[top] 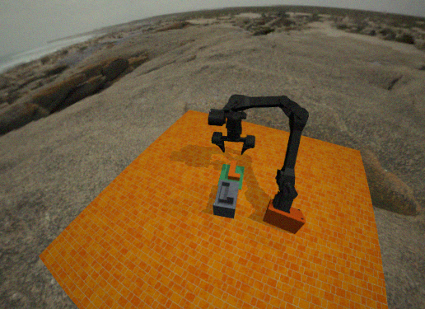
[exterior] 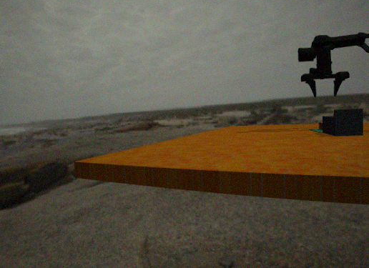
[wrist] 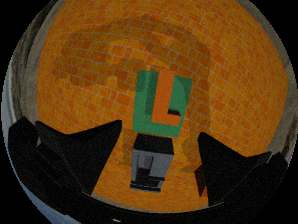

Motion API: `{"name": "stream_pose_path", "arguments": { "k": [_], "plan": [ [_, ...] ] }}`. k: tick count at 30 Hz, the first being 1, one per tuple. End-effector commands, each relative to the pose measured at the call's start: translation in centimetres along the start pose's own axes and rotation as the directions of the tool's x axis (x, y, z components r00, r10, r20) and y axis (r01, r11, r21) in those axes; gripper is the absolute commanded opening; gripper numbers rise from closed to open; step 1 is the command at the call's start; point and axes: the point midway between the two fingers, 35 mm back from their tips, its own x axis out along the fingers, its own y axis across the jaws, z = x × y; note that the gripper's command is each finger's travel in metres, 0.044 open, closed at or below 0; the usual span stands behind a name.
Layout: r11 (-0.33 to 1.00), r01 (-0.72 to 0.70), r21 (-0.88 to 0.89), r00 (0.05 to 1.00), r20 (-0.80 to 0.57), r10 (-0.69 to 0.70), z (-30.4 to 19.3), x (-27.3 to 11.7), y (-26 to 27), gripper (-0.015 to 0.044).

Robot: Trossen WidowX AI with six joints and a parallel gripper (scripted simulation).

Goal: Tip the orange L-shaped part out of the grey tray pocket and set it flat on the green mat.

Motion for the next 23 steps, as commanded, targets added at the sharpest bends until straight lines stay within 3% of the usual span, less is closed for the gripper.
{"name": "stream_pose_path", "arguments": {
  "k": [1,23],
  "plan": [
    [1.0,0.004,0.007,1.0,-0.002,-0.004,0.05,-1.64,-0.21,0.04],
    [1.0,-0.012,-0.002,1.0,0.003,0.012,-0.03,-1.21,0.02,0.04]
  ]
}}
